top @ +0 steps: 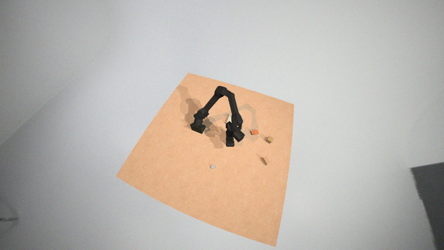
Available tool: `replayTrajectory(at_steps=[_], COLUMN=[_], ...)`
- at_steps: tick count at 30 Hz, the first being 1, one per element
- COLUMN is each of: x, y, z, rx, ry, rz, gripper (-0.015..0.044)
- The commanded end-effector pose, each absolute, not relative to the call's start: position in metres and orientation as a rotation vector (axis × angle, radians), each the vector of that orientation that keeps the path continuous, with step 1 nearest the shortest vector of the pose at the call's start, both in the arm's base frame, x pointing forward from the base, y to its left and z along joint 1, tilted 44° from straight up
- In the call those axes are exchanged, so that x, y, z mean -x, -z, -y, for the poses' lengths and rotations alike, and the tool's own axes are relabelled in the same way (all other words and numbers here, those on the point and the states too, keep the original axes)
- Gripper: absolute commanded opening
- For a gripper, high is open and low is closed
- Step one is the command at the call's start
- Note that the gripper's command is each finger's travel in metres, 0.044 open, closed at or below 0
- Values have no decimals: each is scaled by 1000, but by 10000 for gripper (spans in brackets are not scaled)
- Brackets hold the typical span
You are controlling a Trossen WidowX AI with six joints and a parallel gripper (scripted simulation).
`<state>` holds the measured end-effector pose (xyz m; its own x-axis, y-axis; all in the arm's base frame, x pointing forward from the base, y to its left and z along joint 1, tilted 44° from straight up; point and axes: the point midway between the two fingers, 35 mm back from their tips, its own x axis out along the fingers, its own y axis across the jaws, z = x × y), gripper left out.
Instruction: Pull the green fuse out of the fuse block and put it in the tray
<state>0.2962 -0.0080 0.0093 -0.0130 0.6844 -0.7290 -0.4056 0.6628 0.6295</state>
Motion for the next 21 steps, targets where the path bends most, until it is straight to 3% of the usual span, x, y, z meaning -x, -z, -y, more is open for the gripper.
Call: replayTrajectory(at_steps=[1, 17, 21], x=[-297, -296, -297], y=[-9, -2, -3], z=[7, 1, 2], rx=[-268, -268, -260], ry=[-878, -878, -879], rz=[-1322, -1322, -1322], gripper=[69, 69, 43])
